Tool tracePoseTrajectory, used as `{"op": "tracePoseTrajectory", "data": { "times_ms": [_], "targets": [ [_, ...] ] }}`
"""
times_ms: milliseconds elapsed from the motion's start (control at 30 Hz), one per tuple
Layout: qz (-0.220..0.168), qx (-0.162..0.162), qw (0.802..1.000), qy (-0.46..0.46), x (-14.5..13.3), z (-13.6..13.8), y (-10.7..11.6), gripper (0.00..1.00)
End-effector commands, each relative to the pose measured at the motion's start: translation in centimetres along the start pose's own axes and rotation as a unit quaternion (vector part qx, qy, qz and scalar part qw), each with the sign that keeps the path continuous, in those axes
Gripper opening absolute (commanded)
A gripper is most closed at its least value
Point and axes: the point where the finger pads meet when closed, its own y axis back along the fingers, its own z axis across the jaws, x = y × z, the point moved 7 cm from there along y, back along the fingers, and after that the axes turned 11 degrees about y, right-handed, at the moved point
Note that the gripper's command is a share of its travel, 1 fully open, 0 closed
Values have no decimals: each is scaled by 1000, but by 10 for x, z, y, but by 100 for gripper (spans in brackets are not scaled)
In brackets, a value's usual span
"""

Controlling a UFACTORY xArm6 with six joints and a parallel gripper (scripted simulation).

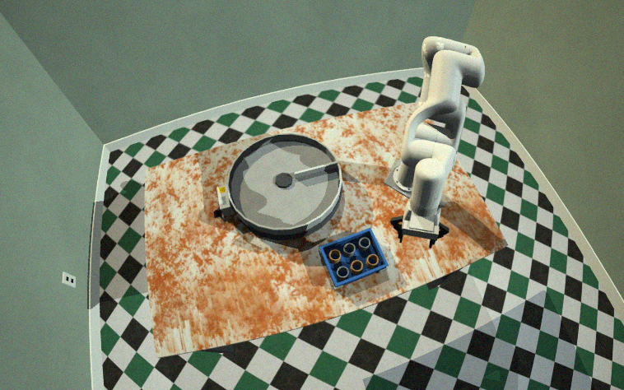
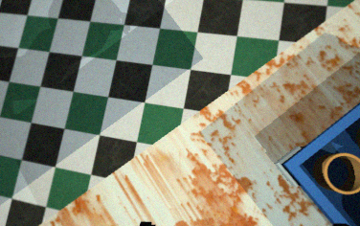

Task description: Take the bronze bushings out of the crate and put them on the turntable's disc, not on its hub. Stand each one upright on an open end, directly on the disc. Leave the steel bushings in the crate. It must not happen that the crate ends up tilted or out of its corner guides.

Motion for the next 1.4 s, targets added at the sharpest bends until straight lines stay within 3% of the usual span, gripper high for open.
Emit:
{"op": "tracePoseTrajectory", "data": {
  "times_ms": [0,633,733,833,900,933,1033,1100,1133,1167,1200,1267,1300,1367],
  "targets": [
    [2,0,1000,0,1,0,1,100],
    [1,-2,1000,-9,1,5,2,100],
    [0,-13,998,-64,-1,30,7,100],
    [-3,-34,985,-168,-11,78,19,100],
    [-3,-35,984,-175,-12,82,20,100],
    [-5,-44,974,-223,-19,103,25,100],
    [-5,-53,960,-275,-29,127,32,100],
    [-5,-53,960,-275,-29,127,32,100],
    [-6,-62,942,-329,-41,150,40,100],
    [-6,-62,942,-329,-41,150,40,100],
    [-7,-70,923,-378,-53,167,46,100],
    [-7,-71,921,-383,-56,173,48,100],
    [-7,-79,898,-433,-69,189,54,100],
    [-8,-80,896,-438,-73,195,57,100]
  ]
}}
